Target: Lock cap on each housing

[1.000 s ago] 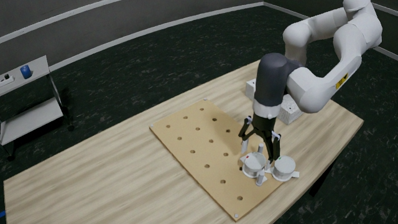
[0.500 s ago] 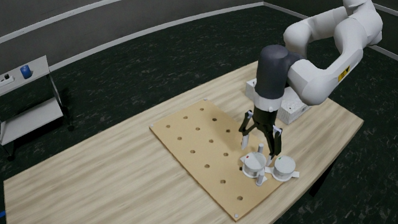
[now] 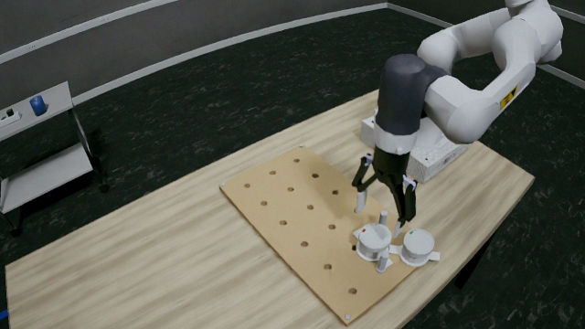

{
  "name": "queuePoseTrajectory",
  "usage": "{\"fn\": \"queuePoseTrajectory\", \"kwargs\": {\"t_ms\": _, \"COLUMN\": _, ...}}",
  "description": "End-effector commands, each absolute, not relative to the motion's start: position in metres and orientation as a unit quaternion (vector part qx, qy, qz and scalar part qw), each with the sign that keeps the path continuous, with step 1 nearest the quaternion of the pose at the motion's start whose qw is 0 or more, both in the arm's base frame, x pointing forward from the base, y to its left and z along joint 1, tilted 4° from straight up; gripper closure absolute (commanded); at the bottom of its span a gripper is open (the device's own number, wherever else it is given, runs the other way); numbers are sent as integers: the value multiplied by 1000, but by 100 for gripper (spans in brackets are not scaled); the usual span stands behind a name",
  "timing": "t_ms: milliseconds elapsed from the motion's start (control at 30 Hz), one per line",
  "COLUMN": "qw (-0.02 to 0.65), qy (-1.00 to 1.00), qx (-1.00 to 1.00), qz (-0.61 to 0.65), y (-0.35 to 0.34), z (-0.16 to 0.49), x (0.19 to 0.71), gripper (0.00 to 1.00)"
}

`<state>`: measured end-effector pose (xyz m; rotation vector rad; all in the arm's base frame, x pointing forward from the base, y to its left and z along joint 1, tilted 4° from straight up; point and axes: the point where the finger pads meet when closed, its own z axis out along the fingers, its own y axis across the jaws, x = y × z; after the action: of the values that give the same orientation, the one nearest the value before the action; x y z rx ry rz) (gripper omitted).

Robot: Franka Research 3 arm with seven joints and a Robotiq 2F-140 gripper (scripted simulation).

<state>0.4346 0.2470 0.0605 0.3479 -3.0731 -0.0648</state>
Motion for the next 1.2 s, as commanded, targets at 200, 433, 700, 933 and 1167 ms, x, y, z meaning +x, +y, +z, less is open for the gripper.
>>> {"fn": "queuePoseTrajectory", "kwargs": {"t_ms": 200, "qw": 29, "qy": -993, "qx": 109, "qz": -22, "y": 249, "z": 68, "x": 432, "gripper": 22}}
{"fn": "queuePoseTrajectory", "kwargs": {"t_ms": 433, "qw": 29, "qy": -993, "qx": 109, "qz": -22, "y": 249, "z": 69, "x": 432, "gripper": 22}}
{"fn": "queuePoseTrajectory", "kwargs": {"t_ms": 700, "qw": 25, "qy": -960, "qx": 278, "qz": -26, "y": 248, "z": 69, "x": 432, "gripper": 22}}
{"fn": "queuePoseTrajectory", "kwargs": {"t_ms": 933, "qw": 29, "qy": -928, "qx": 371, "qz": -26, "y": 247, "z": 69, "x": 434, "gripper": 22}}
{"fn": "queuePoseTrajectory", "kwargs": {"t_ms": 1167, "qw": 29, "qy": -886, "qx": 463, "qz": -28, "y": 247, "z": 69, "x": 434, "gripper": 22}}
